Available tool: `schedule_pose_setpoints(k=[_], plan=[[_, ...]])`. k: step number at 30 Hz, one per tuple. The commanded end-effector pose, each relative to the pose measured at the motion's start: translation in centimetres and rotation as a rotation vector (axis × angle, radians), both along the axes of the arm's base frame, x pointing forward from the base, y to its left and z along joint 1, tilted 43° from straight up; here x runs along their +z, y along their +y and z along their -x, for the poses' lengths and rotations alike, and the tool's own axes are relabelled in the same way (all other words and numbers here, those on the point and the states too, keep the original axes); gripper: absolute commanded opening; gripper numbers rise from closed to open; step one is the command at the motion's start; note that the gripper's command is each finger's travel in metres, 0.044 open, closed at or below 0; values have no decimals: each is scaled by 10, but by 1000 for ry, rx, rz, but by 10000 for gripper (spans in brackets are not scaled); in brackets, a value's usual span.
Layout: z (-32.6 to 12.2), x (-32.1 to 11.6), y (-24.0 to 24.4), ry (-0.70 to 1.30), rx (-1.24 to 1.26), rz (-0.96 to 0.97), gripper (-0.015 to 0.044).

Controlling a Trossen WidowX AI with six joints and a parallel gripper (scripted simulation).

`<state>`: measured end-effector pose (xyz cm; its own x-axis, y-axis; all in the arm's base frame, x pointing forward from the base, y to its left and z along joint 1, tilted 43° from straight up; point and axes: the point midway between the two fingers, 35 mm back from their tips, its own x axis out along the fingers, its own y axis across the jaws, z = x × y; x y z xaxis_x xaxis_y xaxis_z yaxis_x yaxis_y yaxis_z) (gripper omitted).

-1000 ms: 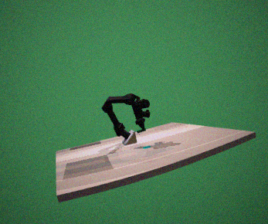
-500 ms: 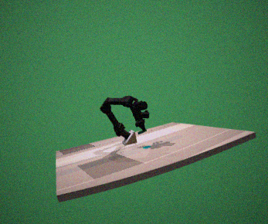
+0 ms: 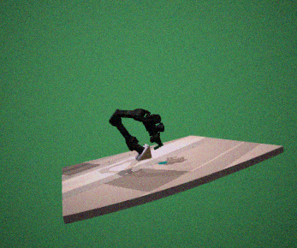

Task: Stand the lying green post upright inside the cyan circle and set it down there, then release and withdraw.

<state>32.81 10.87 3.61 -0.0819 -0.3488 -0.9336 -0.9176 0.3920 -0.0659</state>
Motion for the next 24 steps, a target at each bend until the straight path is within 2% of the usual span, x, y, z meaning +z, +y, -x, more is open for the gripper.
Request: schedule_pose_setpoints(k=[1,24], plan=[[2,-1,0,2,2,-39,23],[2,-6,-2,-15,-5,-213,23]])
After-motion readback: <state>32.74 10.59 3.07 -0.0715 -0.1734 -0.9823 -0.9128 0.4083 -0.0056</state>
